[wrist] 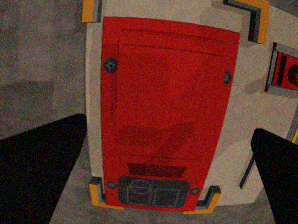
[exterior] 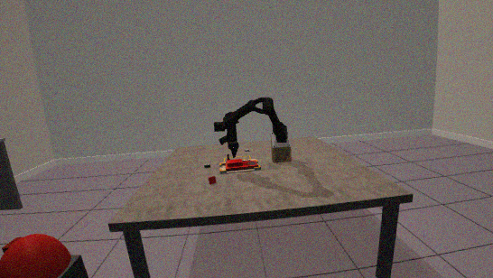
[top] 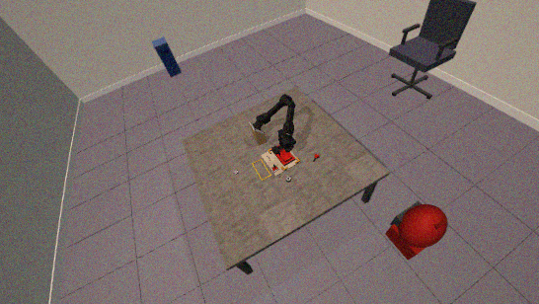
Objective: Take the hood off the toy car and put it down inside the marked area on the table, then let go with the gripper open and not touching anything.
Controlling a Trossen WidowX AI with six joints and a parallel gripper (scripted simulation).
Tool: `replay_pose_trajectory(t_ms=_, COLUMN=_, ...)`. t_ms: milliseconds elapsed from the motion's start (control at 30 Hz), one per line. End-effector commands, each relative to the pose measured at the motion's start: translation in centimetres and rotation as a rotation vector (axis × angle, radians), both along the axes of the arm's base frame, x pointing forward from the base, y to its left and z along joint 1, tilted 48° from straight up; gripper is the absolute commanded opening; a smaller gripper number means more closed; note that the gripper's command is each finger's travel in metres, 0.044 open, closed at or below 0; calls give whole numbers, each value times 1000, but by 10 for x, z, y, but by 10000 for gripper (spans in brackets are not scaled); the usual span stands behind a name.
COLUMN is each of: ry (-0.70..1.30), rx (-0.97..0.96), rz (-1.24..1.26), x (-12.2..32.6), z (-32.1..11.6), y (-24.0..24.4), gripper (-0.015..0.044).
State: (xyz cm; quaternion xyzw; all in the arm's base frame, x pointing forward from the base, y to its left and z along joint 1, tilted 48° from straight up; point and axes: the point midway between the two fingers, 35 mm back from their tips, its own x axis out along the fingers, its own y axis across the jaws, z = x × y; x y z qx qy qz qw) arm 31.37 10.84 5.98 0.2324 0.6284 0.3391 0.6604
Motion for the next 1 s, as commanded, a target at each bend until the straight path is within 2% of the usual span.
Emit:
replay_pose_trajectory(t_ms=0, ry=16, rx=6, rz=-1, x=-3, z=-5, y=4, gripper=440)
replay_pose_trajectory(t_ms=967, ry=16, rx=9, rz=-1, x=-5, z=-21, y=24, gripper=440)
